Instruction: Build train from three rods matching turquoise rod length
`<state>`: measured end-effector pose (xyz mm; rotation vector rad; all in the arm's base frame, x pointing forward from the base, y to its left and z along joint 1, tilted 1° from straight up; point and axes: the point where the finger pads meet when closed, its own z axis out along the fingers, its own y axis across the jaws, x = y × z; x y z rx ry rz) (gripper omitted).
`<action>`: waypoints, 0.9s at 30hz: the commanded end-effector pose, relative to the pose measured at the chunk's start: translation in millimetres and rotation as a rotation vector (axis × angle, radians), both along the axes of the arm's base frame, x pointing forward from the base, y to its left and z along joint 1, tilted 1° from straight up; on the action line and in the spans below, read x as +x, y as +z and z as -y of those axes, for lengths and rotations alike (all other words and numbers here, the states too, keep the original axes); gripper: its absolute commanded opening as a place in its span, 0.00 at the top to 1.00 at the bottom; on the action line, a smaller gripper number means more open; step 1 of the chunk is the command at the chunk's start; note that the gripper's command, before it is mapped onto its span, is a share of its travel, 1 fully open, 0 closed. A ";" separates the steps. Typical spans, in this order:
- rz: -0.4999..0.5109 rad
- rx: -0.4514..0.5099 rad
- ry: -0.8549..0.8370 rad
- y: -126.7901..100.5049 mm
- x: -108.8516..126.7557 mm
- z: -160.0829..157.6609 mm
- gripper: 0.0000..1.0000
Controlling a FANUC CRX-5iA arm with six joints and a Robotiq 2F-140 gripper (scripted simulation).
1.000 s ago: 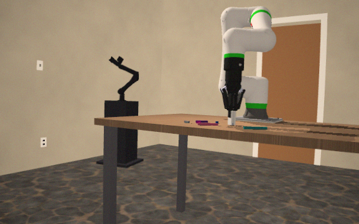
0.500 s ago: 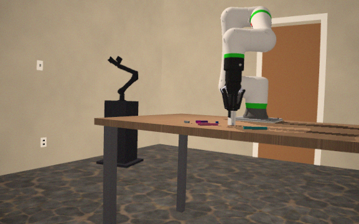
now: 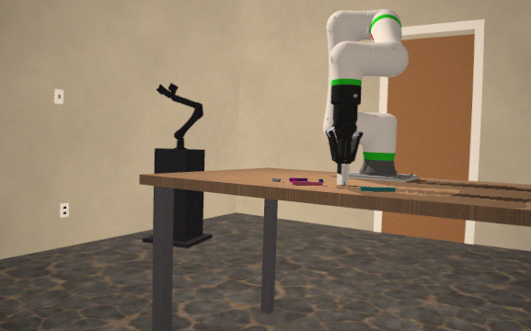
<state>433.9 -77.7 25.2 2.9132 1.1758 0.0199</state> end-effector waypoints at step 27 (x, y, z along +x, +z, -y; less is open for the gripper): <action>0.000 0.000 0.000 0.2 0.2 0.0 0.85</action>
